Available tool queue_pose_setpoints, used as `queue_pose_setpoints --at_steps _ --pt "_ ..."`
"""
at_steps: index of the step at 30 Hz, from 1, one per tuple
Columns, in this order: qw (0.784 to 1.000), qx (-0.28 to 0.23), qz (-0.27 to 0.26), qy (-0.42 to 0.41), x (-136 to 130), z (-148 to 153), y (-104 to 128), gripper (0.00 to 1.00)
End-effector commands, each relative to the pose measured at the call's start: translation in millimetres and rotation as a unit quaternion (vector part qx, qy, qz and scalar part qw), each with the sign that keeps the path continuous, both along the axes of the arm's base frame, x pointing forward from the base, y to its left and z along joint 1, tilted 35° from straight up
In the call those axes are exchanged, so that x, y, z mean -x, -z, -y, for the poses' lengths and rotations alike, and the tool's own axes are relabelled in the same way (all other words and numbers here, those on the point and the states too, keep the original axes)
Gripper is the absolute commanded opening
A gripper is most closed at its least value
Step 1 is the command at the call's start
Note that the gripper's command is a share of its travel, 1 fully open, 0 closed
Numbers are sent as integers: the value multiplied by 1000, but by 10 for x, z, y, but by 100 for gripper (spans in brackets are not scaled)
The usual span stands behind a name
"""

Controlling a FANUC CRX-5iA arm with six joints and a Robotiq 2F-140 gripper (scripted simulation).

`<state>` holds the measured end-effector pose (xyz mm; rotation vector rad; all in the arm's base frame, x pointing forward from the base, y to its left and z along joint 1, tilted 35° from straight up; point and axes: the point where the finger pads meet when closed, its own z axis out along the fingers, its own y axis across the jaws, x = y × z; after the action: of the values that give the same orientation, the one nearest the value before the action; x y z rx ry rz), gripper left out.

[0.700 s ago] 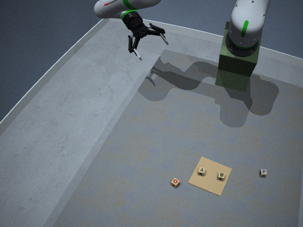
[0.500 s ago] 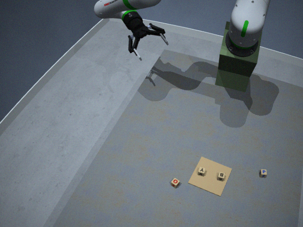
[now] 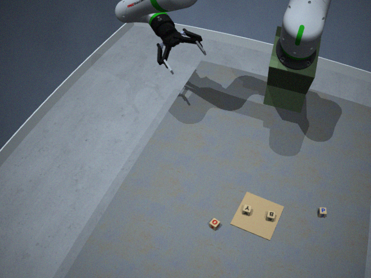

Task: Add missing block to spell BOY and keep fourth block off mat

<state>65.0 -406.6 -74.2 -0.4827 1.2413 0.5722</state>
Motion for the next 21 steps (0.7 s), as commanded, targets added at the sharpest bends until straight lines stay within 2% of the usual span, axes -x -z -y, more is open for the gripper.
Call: queue_pose_setpoints --at_steps 1,6,11,13,21 --pt "1000 1 -1 -2 -12 1 -5 100" --pt "1000 10 -9 -17 -115 1 -39 100" --pt "998 32 -28 -53 -364 -11 -120 100" --pt "998 32 -28 -53 -364 -11 -120 100" --pt "982 97 -67 -145 -972 -117 -325 100"
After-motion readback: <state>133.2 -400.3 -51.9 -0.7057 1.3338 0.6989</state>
